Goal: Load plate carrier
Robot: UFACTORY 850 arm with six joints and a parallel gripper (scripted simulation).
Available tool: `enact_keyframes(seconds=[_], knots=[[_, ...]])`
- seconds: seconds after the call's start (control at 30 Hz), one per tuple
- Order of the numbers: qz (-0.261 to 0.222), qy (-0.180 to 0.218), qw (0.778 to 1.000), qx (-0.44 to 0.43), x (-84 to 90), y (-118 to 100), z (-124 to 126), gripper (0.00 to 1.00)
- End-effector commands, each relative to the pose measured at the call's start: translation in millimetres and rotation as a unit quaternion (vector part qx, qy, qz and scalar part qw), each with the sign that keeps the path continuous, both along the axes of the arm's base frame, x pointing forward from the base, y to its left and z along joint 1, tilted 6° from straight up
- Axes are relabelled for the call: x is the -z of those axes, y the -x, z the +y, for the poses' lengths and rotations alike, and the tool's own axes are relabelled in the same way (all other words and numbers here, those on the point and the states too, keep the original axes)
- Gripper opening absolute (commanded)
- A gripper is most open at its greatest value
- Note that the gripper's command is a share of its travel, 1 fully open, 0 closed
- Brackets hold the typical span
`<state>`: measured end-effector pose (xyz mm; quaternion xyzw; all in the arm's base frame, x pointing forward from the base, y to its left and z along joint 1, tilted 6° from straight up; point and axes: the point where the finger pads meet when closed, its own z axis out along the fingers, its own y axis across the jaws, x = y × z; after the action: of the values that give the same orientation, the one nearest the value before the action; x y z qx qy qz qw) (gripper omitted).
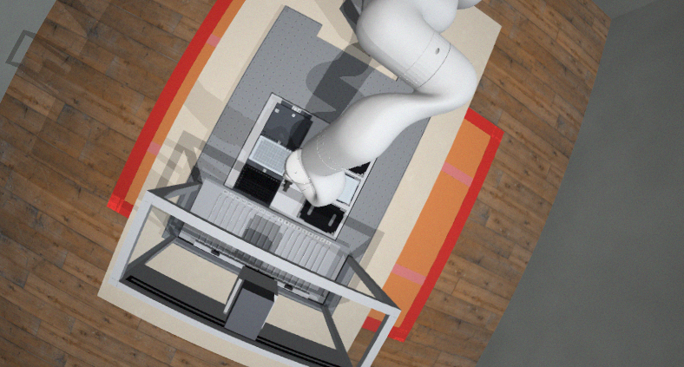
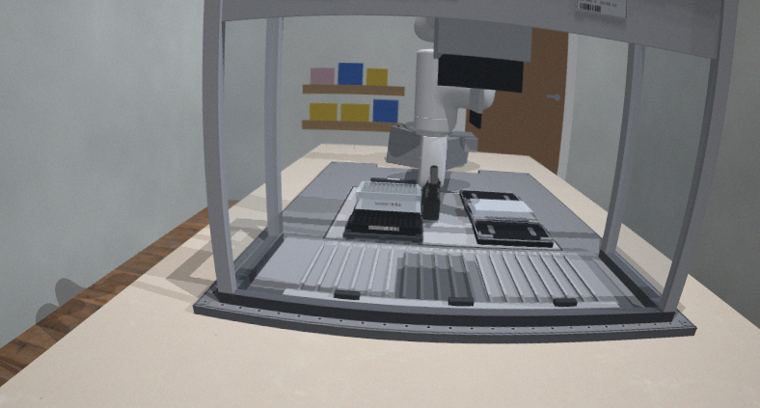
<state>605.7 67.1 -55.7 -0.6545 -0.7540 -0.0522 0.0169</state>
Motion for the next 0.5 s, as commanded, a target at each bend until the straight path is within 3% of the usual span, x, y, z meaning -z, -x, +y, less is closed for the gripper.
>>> enact_keyframes(seconds=[0.0,0.47], knots=[[-0.001,0.0,1.0,0.0,-0.6,-1.1,-1.3,1.0],[-0.001,0.0,1.0,0.0,-0.1,-1.9,-7.3,1.0]])
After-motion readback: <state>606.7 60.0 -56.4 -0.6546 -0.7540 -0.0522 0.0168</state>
